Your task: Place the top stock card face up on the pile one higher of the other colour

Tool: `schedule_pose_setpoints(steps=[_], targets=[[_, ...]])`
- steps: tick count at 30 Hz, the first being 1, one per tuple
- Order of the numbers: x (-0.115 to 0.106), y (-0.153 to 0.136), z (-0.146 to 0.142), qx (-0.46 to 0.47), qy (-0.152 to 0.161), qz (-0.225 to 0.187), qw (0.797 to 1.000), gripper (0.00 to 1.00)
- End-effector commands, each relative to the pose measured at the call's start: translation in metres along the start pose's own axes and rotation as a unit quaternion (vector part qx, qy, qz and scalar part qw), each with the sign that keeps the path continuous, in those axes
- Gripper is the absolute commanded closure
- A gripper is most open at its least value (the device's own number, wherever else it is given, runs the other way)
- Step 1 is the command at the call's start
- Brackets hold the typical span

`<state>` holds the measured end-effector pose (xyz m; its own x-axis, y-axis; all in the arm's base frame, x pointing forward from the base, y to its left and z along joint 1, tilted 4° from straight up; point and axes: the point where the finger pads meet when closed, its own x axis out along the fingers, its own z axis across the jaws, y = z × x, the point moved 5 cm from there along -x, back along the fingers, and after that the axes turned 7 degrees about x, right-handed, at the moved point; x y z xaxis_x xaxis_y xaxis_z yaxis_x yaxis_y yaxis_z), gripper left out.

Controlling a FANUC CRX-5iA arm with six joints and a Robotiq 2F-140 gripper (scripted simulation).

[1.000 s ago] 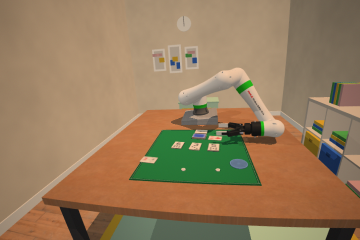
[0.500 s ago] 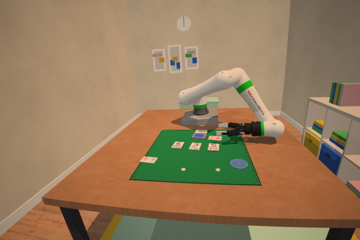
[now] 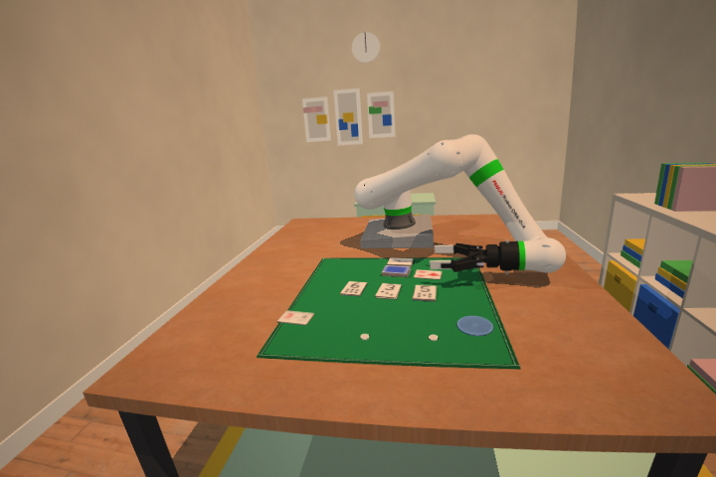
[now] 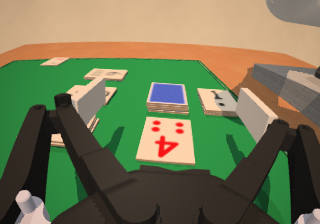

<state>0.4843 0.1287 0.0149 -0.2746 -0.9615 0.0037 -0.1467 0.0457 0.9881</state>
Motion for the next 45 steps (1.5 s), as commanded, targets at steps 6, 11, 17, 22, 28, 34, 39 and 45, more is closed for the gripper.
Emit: schedule_pose_setpoints(steps=[6, 11, 17, 22, 28, 34, 39, 45], targets=[[0.002, -0.004, 0.002, -0.003, 0.001, 0.005, 1.000, 0.00], [0.002, -0.004, 0.002, -0.003, 0.001, 0.005, 1.000, 0.00], [0.002, -0.004, 0.002, -0.003, 0.001, 0.005, 1.000, 0.00], [0.002, -0.004, 0.002, -0.003, 0.001, 0.005, 1.000, 0.00], [0.002, -0.004, 0.002, -0.003, 0.001, 0.005, 1.000, 0.00], [0.001, 0.000, 0.001, -0.003, 0.001, 0.005, 1.000, 0.00], [0.001, 0.010, 0.000, -0.003, 0.001, 0.005, 1.000, 0.00], [-0.001, 0.034, -0.003, -0.003, 0.001, 0.005, 1.000, 0.00]])
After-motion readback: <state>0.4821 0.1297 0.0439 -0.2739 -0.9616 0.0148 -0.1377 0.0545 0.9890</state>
